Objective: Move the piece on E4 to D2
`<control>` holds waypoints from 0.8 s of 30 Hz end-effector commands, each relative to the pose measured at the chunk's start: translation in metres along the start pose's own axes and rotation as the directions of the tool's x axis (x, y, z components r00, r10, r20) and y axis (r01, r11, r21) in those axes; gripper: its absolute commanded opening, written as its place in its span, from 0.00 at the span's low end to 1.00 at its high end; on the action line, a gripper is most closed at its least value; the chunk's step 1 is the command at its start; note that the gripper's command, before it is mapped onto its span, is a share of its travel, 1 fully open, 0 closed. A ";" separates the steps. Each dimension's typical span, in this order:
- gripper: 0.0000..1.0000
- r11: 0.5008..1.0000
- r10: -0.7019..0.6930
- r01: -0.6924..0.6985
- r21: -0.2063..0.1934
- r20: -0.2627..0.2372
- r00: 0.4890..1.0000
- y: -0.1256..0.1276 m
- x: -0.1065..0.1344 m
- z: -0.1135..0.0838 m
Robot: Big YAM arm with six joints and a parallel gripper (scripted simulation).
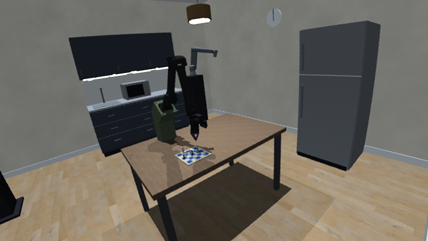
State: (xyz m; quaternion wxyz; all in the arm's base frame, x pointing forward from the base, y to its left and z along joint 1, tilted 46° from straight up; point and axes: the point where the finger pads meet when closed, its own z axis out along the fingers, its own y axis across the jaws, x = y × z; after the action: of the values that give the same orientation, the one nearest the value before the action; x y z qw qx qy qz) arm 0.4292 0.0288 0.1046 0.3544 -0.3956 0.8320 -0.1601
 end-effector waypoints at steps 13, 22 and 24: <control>0.33 1.000 -0.012 0.012 0.008 0.017 1.000 -0.004 -0.007 0.010; 0.33 1.000 -0.009 0.009 0.007 0.011 1.000 -0.004 -0.003 0.020; 0.33 1.000 -0.008 0.008 0.010 0.012 1.000 -0.005 -0.004 0.023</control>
State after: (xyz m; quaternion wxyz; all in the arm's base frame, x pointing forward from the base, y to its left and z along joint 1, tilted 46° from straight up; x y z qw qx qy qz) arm 0.4426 0.0304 0.0904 0.3532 -0.3968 0.8322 -0.1590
